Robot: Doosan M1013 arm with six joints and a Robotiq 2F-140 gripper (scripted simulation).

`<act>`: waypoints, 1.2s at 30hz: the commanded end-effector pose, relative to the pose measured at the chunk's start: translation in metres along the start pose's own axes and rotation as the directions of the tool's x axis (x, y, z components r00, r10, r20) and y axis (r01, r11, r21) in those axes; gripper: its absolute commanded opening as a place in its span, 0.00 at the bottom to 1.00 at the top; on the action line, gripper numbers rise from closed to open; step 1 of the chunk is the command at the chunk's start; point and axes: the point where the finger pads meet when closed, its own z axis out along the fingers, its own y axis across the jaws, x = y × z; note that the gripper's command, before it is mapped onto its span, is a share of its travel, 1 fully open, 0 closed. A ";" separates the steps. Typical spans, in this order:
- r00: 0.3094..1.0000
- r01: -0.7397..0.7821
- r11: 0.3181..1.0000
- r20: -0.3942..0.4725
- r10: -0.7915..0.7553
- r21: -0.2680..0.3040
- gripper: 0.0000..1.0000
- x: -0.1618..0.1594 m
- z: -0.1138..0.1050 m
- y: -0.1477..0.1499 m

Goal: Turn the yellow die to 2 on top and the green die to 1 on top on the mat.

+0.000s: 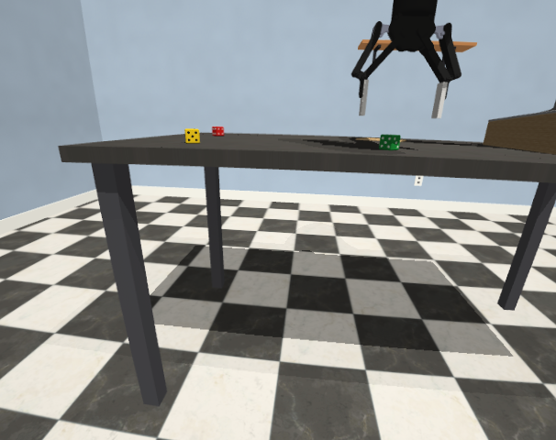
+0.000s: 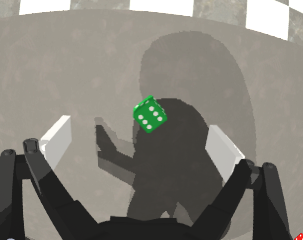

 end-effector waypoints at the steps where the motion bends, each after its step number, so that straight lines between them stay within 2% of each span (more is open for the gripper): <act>1: 1.000 0.000 1.000 0.000 0.000 0.000 1.00 0.000 0.000 0.000; 16: 1.000 0.000 1.000 0.000 0.000 0.000 1.00 0.000 -0.005 0.000; 21: 1.000 0.000 1.000 0.000 0.000 0.000 1.00 0.000 -0.028 0.000; 23: 1.000 0.000 1.000 0.000 0.000 0.000 1.00 0.000 -0.028 0.000; 31: 1.000 0.000 1.000 0.000 0.000 0.000 1.00 0.000 -0.076 0.000; 36: 1.000 0.000 1.000 0.000 0.000 0.000 1.00 0.000 -0.085 0.000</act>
